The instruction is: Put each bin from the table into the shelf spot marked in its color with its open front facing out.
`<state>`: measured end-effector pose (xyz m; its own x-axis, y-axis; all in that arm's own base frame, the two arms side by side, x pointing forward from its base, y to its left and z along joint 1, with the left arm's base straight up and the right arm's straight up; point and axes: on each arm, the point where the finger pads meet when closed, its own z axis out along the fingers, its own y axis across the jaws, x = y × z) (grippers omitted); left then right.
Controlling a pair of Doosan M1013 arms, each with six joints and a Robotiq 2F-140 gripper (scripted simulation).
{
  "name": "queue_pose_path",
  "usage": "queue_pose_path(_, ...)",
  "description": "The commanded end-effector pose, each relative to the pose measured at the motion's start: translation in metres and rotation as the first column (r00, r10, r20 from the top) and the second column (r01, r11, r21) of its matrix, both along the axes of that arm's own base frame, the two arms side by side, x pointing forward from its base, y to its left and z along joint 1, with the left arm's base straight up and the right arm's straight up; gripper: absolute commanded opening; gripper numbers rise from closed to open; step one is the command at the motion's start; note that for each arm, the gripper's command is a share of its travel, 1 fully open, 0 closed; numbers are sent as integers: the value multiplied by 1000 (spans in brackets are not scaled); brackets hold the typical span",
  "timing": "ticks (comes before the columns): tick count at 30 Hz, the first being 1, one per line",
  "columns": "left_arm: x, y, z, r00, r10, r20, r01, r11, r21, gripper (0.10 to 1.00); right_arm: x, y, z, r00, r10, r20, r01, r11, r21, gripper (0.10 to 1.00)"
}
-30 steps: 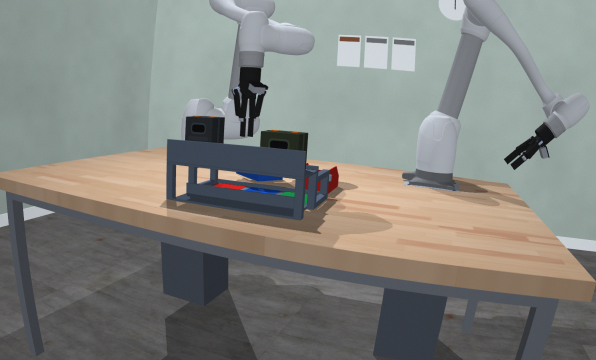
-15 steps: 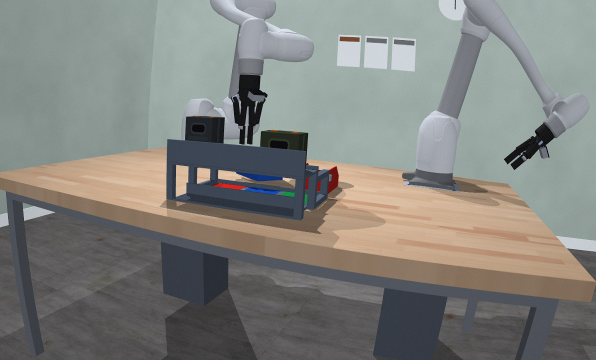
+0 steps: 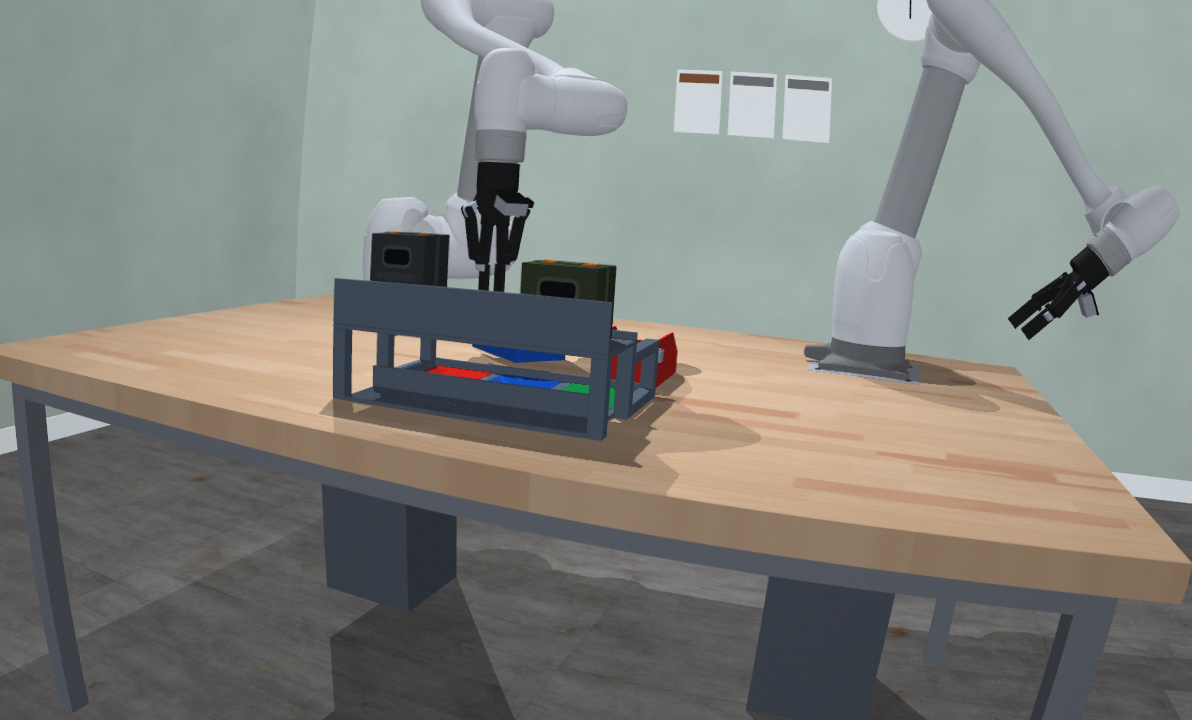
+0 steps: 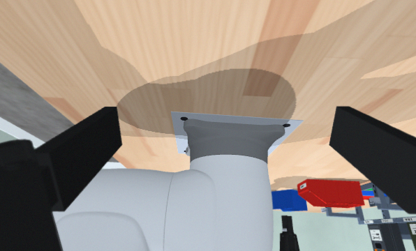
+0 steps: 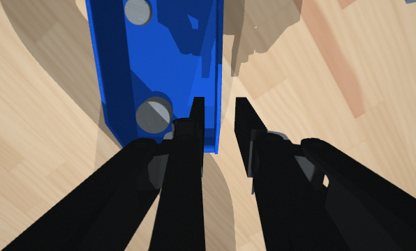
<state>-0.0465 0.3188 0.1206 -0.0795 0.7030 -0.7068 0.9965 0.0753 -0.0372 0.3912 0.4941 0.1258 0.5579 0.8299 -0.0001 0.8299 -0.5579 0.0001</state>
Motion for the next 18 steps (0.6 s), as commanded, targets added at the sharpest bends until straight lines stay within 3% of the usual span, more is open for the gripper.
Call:
queue_pose_path(1,0,0,0,1000,0,0,0,1000,1,1000,0,0,-2,1000,0,1,0,1000,1,237)
queue_pose_path(18,0,0,0,1000,0,0,0,1000,1,1000,0,0,-5,1000,0,1,0,1000,1,237)
